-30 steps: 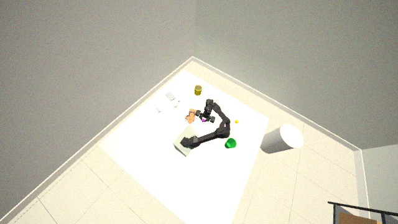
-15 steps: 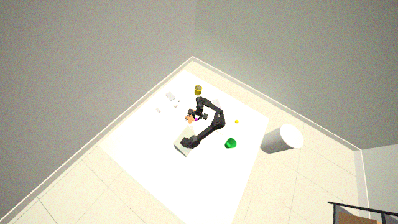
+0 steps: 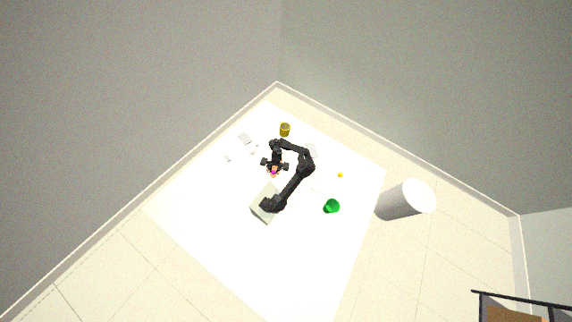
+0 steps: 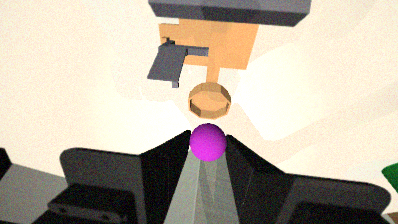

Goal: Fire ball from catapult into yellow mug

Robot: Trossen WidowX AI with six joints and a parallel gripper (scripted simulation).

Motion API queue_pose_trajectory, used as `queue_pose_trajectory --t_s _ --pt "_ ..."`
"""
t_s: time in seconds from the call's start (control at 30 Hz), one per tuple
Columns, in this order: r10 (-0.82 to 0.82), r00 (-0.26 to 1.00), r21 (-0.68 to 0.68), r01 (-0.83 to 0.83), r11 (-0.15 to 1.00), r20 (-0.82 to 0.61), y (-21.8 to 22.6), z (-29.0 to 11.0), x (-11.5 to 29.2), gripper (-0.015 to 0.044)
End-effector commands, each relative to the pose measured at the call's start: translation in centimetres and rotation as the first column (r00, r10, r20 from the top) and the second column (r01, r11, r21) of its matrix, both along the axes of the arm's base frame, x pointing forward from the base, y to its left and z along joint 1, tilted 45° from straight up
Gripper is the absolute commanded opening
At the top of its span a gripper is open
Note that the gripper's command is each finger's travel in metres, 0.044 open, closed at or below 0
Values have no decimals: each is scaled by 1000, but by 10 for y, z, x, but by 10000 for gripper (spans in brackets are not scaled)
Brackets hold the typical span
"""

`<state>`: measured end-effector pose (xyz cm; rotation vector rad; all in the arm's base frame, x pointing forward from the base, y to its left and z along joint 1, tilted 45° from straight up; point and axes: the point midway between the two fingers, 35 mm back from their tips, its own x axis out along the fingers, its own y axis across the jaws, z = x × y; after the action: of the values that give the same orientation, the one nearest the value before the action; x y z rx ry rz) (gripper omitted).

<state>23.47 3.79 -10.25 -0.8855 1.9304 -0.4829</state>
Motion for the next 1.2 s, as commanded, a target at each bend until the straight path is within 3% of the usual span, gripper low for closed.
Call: queue_pose_trajectory --t_s 0.0,0.8,1.17 --pt "-6 1000 -3 6 1000 5 -1 -6 0 0" --pt "-8 1000 -1 8 1000 14 -13 -19 2 0" --pt "-8 1000 1 8 1000 13 -6 -13 4 289"
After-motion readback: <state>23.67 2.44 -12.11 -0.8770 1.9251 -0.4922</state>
